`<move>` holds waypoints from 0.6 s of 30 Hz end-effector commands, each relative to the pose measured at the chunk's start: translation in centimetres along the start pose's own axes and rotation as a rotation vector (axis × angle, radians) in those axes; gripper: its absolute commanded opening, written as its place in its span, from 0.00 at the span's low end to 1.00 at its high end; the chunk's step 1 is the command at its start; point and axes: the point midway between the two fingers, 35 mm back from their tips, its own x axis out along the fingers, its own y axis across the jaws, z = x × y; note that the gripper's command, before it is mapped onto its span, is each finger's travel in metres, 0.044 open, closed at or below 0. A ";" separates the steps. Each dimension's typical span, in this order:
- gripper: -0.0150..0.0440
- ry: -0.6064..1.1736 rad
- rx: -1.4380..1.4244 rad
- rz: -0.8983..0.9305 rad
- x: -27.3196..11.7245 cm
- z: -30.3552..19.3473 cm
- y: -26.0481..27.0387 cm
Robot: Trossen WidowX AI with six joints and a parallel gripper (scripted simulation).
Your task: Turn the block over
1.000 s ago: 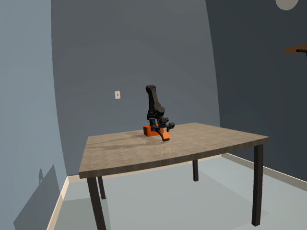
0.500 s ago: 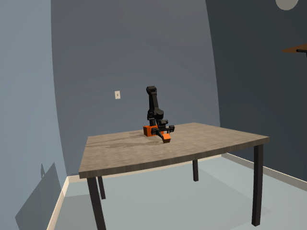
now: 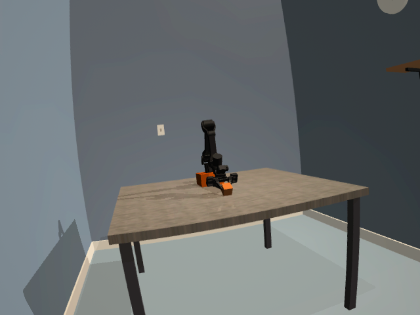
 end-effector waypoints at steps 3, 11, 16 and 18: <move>0.25 -0.043 0.005 0.002 -0.3 0.3 0.0; 0.25 -0.046 0.005 0.002 -0.3 0.3 0.0; 0.25 -0.046 0.005 0.002 -0.3 0.3 0.0; 0.34 -0.046 0.005 0.002 -0.3 0.3 0.0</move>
